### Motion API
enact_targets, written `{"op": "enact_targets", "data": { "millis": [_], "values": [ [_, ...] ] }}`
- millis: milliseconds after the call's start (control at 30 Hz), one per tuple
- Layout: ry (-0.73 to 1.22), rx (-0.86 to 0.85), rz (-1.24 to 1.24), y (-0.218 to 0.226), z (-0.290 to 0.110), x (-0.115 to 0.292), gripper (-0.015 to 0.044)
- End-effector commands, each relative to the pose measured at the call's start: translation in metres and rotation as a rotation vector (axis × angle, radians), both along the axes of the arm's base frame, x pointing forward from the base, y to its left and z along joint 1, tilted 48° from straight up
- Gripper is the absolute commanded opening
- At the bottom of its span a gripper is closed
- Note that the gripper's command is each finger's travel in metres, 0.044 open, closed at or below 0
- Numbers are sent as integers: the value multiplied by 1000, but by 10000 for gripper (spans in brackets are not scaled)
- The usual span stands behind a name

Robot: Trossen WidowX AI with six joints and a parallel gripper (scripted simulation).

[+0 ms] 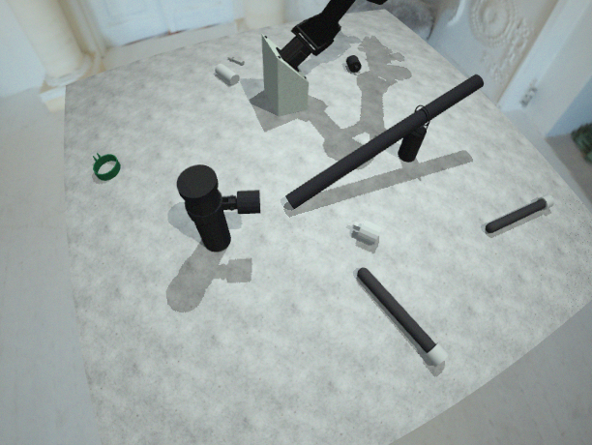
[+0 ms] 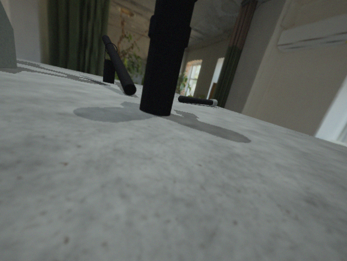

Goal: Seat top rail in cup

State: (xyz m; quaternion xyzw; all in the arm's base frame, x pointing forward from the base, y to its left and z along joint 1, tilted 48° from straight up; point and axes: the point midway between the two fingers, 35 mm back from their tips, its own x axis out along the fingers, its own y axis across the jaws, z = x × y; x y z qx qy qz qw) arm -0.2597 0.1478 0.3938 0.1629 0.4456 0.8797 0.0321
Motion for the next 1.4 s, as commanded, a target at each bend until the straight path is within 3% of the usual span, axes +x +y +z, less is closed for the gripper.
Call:
{"op": "enact_targets", "data": {
  "millis": [0,200,500,933,1367],
  "values": [
    [-1,1,-3,1,0,0,426],
    [-37,69,-128,28,0,12,440],
    [-142,253,-484,94,11,63,440],
    [-417,476,-997,162,27,175,440],
    [-804,595,-1424,180,40,301,440]
  ]
}}
